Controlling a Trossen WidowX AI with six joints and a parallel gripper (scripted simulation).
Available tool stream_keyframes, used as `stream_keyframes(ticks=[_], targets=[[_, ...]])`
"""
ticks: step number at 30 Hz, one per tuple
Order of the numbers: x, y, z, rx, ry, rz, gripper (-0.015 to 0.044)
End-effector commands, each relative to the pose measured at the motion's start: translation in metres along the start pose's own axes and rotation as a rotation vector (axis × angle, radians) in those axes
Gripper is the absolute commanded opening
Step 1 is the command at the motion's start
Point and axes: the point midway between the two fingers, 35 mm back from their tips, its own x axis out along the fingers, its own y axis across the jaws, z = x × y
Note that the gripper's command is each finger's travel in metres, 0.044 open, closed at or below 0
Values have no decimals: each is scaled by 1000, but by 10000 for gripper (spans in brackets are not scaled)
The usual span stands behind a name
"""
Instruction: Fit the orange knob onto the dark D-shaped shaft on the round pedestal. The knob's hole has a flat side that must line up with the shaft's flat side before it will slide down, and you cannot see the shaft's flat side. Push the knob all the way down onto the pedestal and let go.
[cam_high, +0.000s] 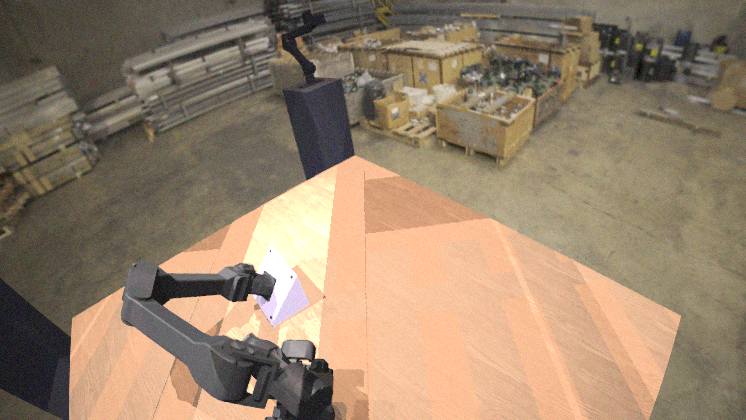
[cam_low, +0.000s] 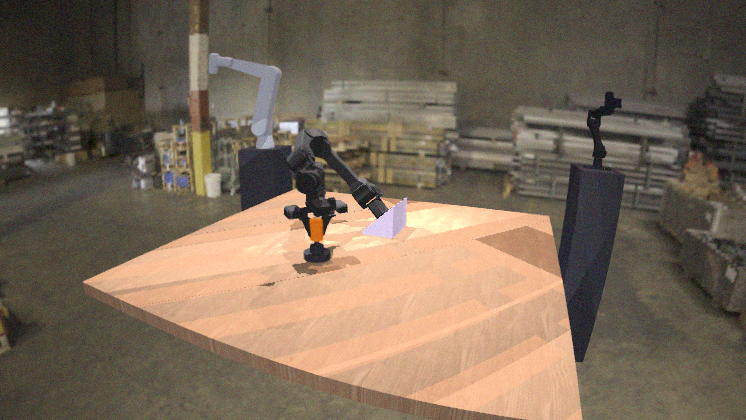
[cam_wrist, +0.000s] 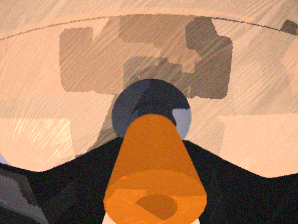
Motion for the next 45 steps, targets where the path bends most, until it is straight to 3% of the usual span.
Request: stream_keyframes(ticks=[1,16,23,45], targets=[[1,0,0,-7,0,-1,0],[-4,-1,3,-15,0,-1,0],[-6,-3,4,-213,0,-1,0],[-2,-3,3,-216,0,-1,0]])
